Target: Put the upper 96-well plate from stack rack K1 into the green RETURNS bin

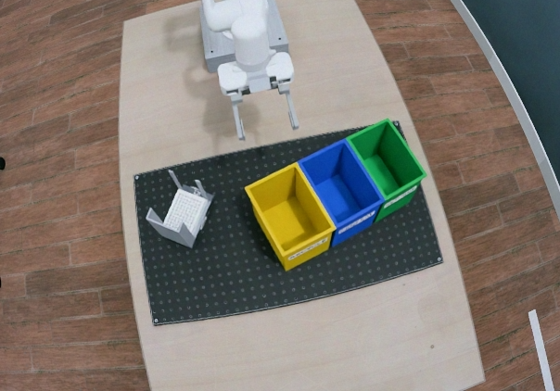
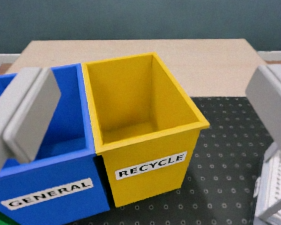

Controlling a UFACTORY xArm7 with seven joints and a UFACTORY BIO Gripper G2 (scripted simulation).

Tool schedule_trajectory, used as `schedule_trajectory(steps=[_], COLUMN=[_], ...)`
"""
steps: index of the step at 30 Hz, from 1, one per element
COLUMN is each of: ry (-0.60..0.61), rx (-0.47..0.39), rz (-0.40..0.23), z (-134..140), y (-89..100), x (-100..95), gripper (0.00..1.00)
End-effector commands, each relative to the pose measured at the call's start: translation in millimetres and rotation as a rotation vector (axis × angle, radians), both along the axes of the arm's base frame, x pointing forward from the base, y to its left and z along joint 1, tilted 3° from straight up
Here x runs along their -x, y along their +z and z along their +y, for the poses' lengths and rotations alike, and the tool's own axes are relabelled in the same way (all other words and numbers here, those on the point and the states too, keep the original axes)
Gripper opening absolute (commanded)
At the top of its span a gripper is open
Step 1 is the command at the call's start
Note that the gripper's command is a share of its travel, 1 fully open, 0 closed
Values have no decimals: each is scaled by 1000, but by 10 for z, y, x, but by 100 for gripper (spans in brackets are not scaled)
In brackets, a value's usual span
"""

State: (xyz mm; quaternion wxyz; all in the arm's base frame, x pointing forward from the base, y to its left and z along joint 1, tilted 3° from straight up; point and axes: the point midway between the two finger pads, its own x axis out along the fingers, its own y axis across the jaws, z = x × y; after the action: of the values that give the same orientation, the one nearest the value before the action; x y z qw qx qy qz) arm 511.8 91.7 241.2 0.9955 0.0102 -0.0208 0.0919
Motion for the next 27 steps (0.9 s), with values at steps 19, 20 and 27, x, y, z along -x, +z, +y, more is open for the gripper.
schedule_trajectory(steps=[19,20,27], ry=[-433,-466,-561], rx=[-18,-19,-23], rz=[9,10,12], z=[-587,-632,-949], y=[-138,-149,-228], x=[-244,-263,-392], gripper=[37,37,37])
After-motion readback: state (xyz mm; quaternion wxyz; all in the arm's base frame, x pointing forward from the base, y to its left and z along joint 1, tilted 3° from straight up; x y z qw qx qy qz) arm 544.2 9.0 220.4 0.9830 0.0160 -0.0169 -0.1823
